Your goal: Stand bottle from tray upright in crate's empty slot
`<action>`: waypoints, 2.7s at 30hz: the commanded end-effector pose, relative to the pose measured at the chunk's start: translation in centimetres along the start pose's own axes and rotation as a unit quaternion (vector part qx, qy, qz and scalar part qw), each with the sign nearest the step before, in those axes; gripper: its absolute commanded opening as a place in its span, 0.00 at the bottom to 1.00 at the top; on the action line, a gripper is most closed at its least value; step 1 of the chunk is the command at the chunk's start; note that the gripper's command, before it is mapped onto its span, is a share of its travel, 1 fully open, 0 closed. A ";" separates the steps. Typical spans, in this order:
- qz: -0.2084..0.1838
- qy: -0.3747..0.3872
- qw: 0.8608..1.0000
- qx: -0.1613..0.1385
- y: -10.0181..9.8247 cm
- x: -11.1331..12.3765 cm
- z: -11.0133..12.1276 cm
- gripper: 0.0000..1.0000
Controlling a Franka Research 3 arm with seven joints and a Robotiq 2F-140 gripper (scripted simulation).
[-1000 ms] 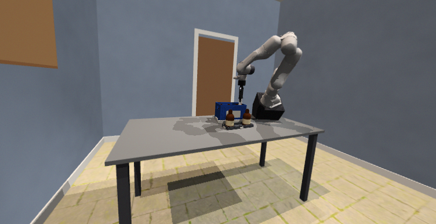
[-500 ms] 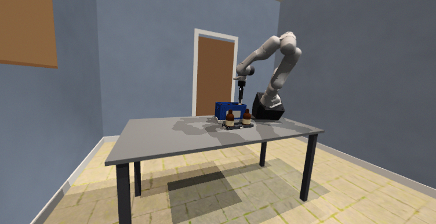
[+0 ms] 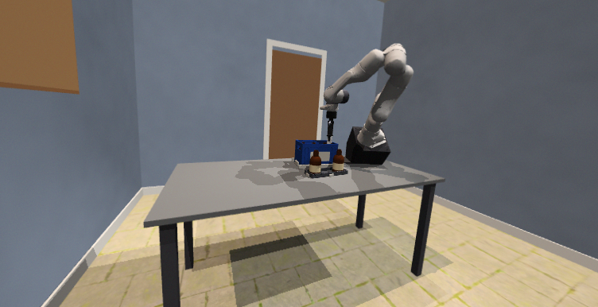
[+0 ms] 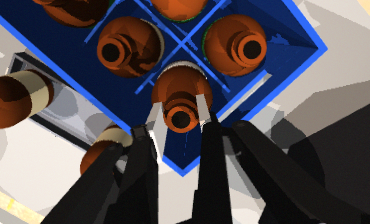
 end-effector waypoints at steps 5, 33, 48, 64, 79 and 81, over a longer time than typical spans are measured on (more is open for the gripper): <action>0.001 -0.002 1.000 0.001 0.0 0.0 0.1 0.00; 0.001 -0.002 1.000 0.001 0.0 0.0 0.1 0.00; 0.001 -0.002 1.000 0.001 0.3 0.0 0.1 0.00; 0.001 -0.002 1.000 0.001 0.9 0.0 0.1 0.00; 0.001 -0.002 1.000 0.001 1.5 0.0 0.1 0.00; 0.001 -0.002 1.000 0.001 1.6 0.0 0.1 0.00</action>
Point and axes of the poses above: the point where the finger pads meet when closed, its own y axis out along the fingers, its own z axis across the jaws, x = y × z, the point moved 5 cm from there along -y, back along the fingers, and after that the axes turned 12 degrees about -y, right-handed, at the moved point
